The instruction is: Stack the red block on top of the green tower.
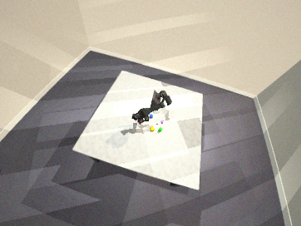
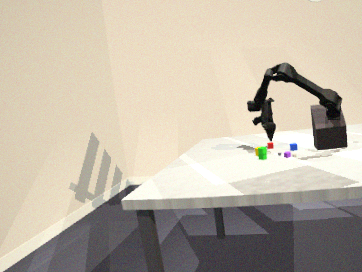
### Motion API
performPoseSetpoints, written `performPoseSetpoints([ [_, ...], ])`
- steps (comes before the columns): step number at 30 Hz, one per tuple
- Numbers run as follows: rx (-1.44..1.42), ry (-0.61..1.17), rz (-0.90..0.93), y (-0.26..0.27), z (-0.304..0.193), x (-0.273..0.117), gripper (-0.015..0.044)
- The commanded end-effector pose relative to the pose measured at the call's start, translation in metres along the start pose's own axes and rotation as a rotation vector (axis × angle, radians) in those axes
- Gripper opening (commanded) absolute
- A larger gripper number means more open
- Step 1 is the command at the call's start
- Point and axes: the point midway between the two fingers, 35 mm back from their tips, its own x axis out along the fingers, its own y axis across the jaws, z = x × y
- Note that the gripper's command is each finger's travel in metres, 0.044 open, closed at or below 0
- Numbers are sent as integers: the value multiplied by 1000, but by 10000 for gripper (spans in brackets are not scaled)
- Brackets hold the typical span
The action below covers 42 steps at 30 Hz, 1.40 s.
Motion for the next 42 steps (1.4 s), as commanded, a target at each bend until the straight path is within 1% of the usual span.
performPoseSetpoints([
  [1, 6, -2, 4, 1, 0, 5, 440],
  [22, 6, -2, 6, 1, -1, 38, 440],
  [39, 6, -2, 6, 1, -1, 39, 440],
  [42, 6, -2, 6, 1, -1, 39, 361],
])
